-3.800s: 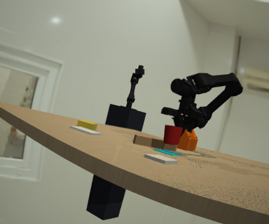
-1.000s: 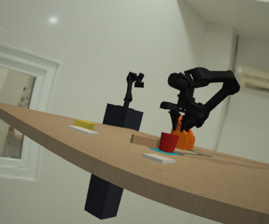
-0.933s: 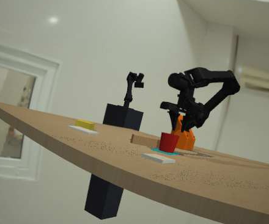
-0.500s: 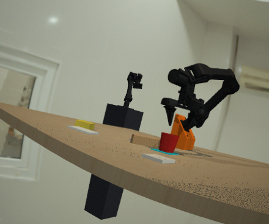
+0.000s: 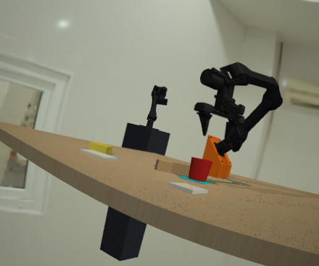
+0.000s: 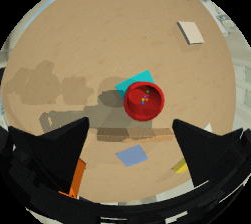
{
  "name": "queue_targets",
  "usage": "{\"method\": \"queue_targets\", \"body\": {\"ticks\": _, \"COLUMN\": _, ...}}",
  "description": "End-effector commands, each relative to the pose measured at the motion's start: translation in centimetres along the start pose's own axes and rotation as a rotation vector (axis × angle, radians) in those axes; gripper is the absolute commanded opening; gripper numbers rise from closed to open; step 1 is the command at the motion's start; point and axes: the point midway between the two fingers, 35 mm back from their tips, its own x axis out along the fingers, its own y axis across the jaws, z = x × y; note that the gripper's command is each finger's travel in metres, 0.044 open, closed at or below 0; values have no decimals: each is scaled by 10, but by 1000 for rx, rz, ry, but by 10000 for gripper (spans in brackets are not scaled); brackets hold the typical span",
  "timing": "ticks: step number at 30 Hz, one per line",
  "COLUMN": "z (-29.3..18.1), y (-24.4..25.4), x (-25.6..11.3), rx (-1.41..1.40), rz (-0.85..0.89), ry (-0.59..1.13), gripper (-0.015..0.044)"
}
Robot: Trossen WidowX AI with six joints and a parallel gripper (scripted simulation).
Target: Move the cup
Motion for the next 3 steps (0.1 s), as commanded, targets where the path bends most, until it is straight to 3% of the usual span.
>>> {"method": "queue_targets", "body": {"ticks": 1, "z": 0, "y": 0, "x": 1, "rx": 1, "rz": 0, "ry": 0, "gripper": 440}}
{"method": "queue_targets", "body": {"ticks": 3, "z": 0, "y": 0, "x": 1, "rx": 1, "rz": 0, "ry": 0, "gripper": 440}}
